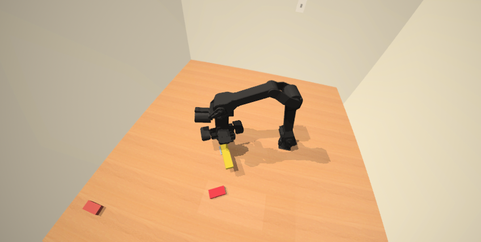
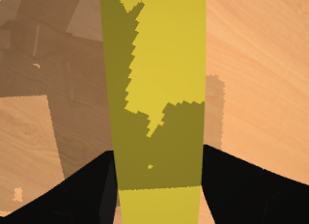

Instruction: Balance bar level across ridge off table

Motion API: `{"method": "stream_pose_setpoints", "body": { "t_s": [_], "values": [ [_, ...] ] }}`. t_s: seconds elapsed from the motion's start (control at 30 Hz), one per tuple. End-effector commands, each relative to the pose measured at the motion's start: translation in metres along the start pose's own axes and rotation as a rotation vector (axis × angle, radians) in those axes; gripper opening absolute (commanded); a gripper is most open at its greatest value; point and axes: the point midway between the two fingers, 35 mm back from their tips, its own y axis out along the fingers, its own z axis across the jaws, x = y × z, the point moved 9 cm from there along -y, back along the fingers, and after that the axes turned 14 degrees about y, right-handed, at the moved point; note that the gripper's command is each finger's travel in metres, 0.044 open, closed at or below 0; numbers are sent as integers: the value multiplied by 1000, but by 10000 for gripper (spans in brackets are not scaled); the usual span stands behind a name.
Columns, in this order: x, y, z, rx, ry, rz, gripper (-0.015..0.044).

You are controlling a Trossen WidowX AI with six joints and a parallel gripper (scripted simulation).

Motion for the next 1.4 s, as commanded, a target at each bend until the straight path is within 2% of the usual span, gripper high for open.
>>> {"method": "stream_pose_setpoints", "body": {
  "t_s": [0.0,1.33,1.37],
  "values": [
    [0,0,0,1,0,0,168],
    [0,0,0,1,0,0,185],
    [0,0,0,1,0,0,211]
  ]
}}
